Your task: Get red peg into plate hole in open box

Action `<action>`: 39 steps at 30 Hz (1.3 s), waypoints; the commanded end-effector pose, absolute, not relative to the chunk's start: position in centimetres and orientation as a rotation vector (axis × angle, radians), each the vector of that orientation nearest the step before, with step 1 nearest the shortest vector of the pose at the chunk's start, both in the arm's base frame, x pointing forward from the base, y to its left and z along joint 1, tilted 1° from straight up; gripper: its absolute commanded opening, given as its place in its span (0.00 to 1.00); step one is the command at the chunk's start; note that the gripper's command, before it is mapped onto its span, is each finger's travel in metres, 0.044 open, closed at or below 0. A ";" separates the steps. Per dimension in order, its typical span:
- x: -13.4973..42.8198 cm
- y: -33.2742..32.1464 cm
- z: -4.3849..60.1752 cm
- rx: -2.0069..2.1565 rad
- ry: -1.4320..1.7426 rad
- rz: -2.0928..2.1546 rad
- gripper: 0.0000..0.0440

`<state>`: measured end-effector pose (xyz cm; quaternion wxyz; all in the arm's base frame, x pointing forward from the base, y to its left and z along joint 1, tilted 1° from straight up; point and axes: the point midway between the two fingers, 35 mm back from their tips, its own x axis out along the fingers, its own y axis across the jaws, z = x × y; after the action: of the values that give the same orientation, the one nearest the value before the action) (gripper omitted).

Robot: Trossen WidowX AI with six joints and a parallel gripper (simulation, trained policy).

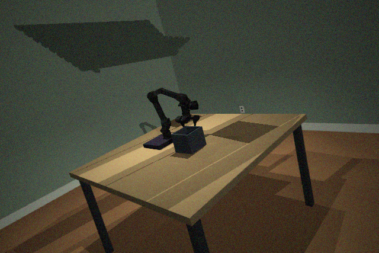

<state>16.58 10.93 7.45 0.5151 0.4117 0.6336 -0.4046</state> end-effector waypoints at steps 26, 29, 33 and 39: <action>18.6 11.4 3.5 1.025 1.482 -0.937 0.00; 19.1 11.7 4.4 1.066 1.470 -0.906 0.00; 19.7 12.0 5.9 1.114 1.455 -0.862 0.00; 20.7 12.0 8.6 1.168 1.419 -0.789 0.00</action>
<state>20.27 11.97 7.31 0.5363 0.4798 0.6015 -0.3469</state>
